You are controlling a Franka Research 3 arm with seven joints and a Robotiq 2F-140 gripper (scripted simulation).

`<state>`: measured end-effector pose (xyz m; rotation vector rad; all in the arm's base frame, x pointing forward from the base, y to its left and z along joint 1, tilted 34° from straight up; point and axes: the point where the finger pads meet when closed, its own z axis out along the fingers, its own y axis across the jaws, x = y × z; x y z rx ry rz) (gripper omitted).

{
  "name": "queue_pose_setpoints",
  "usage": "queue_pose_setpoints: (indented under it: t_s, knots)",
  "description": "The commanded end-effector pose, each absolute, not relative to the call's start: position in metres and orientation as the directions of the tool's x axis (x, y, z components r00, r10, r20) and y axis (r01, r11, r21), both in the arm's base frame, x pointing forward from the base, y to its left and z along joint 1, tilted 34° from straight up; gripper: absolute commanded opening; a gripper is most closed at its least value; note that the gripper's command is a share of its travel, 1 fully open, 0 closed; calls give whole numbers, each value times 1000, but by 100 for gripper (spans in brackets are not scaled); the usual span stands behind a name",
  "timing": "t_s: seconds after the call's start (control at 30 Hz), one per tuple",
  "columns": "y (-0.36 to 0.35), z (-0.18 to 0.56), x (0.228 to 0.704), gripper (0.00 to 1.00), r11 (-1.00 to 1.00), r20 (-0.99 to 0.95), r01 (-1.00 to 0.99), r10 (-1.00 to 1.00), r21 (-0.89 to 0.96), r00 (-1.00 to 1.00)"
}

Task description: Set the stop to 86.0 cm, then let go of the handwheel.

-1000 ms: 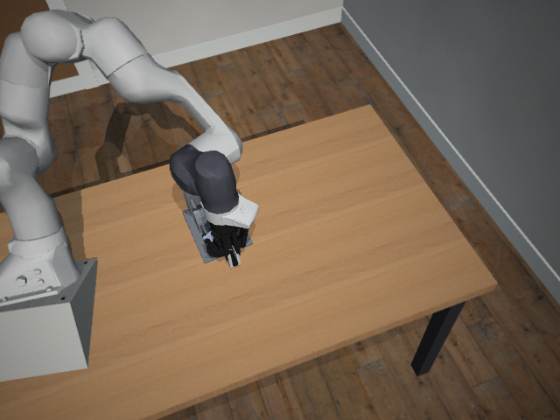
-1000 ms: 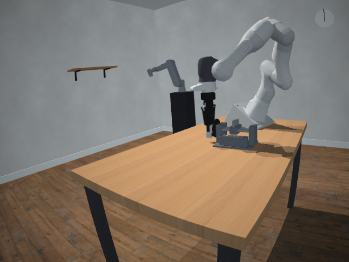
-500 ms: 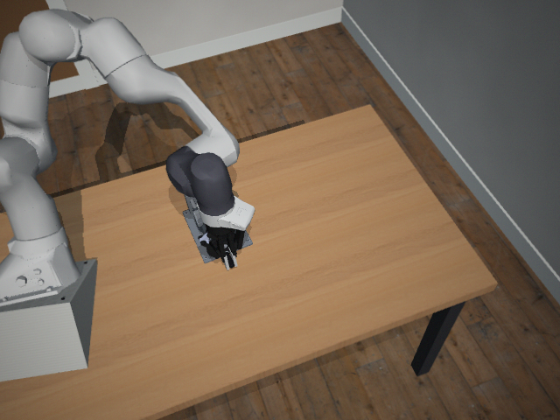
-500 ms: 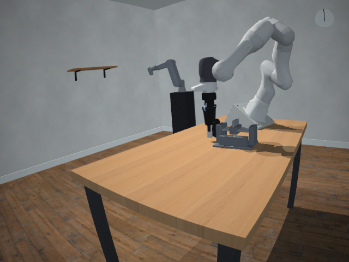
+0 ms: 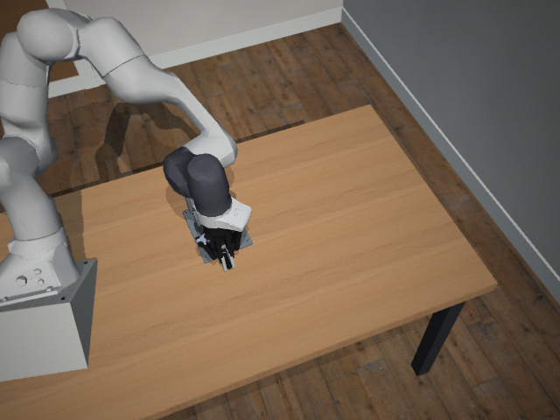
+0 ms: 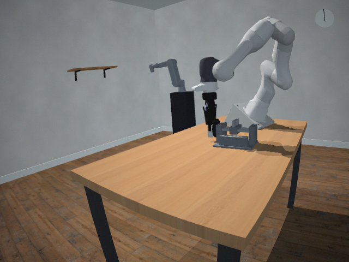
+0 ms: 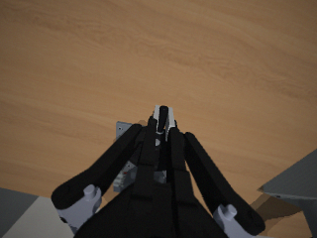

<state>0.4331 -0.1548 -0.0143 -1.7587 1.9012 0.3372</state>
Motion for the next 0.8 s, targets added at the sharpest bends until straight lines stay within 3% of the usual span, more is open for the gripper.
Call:
queue_pose_setpoints:
  t_s: [0.0, 0.77]
  knots:
    - [-154, -15, 428, 4, 120, -532, -979, -846, -166, -14]
    - [-154, -14, 424, 4, 120, -532, -979, -846, -166, -14]
